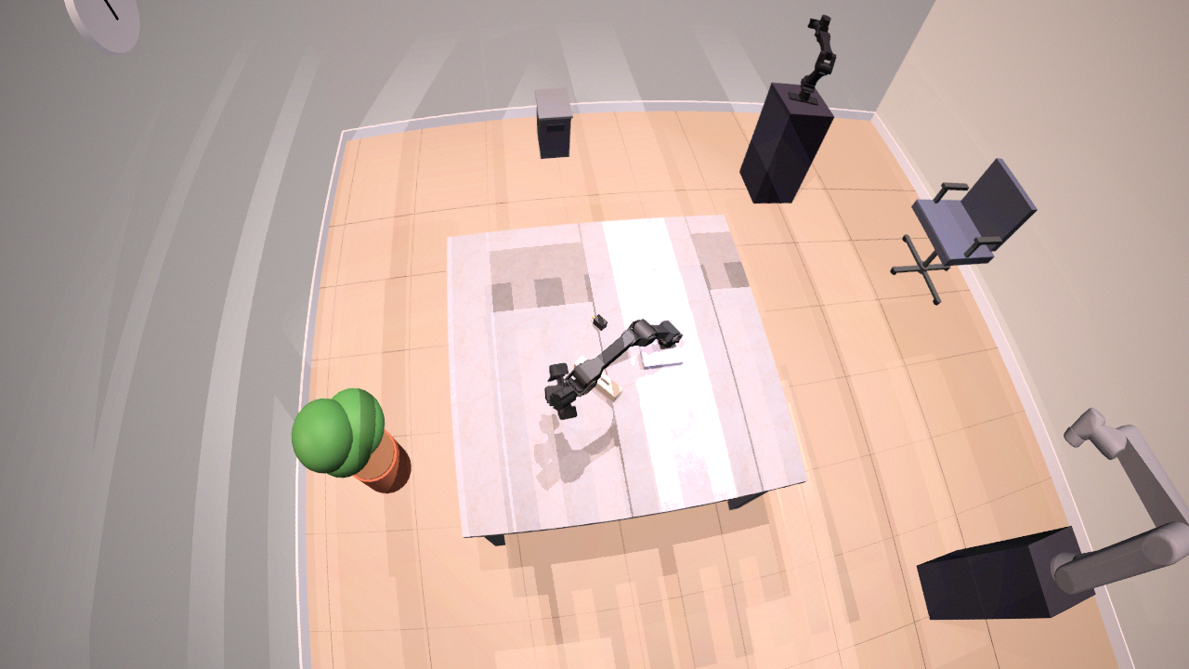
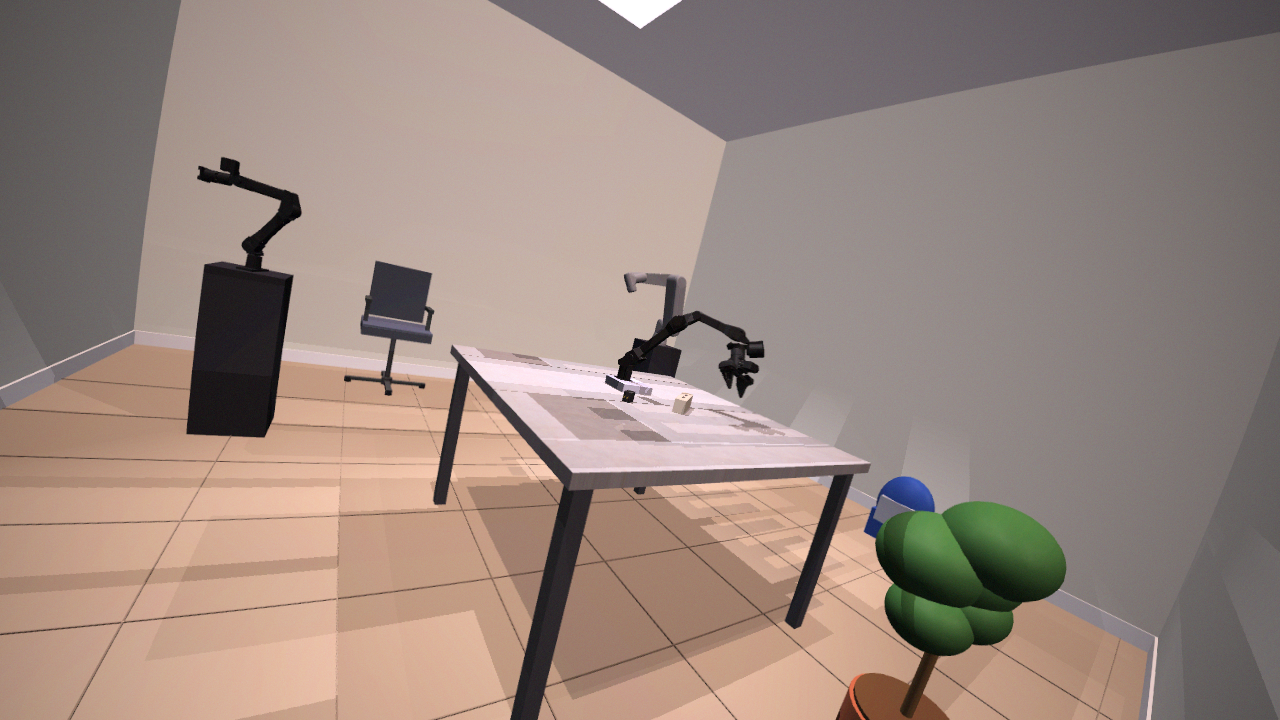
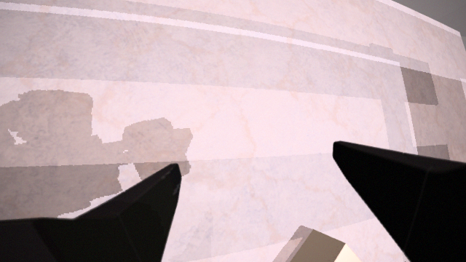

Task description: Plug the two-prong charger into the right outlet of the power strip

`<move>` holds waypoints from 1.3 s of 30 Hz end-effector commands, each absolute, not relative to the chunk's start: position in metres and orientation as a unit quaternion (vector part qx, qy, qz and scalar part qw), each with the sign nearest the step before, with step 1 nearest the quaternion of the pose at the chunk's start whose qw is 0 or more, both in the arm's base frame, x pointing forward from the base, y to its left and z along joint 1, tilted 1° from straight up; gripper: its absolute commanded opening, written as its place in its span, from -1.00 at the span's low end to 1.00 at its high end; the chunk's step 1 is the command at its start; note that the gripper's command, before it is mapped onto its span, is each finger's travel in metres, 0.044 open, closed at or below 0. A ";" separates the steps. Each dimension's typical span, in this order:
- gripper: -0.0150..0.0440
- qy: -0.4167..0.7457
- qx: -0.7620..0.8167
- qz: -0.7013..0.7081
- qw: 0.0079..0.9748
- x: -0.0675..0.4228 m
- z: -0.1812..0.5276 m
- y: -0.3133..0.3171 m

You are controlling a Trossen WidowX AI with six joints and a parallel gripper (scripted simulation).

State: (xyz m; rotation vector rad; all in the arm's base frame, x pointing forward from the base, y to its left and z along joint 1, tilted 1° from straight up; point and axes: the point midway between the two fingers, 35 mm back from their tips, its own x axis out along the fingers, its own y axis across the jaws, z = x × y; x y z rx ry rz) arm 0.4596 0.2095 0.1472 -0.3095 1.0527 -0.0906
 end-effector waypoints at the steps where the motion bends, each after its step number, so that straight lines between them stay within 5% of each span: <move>1: 1.00 0.515 -0.124 -0.059 0.846 0.460 0.146 0.181; 39: 1.00 0.617 0.069 -0.189 0.761 0.405 0.111 -0.014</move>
